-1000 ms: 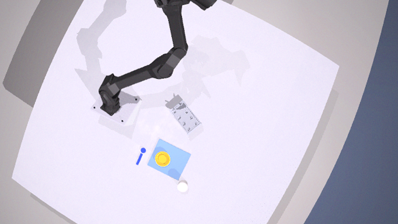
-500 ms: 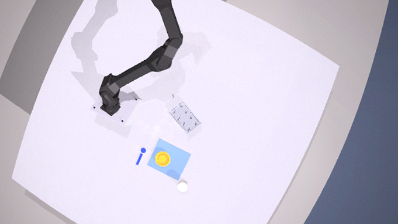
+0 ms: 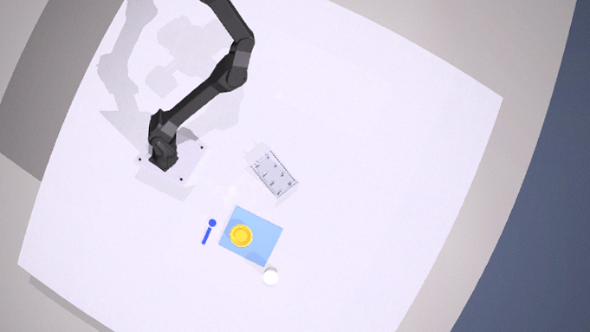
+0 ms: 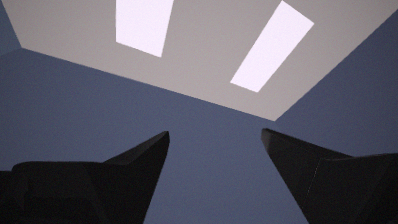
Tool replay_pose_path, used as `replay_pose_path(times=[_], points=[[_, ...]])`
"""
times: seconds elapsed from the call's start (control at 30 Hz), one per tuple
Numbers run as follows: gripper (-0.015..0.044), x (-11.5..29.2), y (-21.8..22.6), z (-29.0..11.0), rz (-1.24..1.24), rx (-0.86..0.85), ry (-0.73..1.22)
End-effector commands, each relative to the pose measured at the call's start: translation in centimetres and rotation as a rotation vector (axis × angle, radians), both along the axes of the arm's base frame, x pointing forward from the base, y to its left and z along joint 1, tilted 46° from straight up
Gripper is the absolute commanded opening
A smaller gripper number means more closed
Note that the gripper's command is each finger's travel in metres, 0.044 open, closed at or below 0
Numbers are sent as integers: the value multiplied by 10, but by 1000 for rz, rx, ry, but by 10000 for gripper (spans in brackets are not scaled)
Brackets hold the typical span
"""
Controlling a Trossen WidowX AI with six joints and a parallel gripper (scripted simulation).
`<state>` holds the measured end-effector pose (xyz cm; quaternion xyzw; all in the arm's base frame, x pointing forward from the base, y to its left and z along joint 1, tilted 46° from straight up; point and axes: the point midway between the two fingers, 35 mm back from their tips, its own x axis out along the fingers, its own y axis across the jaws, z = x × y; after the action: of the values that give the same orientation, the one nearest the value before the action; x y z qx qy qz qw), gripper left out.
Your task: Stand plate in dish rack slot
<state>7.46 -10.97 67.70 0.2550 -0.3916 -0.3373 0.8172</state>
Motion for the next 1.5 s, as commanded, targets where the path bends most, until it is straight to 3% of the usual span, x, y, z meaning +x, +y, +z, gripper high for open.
replay_pose_path(times=[0.0,0.3,0.87,1.47], points=[[400,-17,-13,0,10,8,-30],[400,-51,-52,-9,33,43,-64],[400,-78,-130,-57,66,159,-103],[400,-56,-185,-102,148,250,-70]])
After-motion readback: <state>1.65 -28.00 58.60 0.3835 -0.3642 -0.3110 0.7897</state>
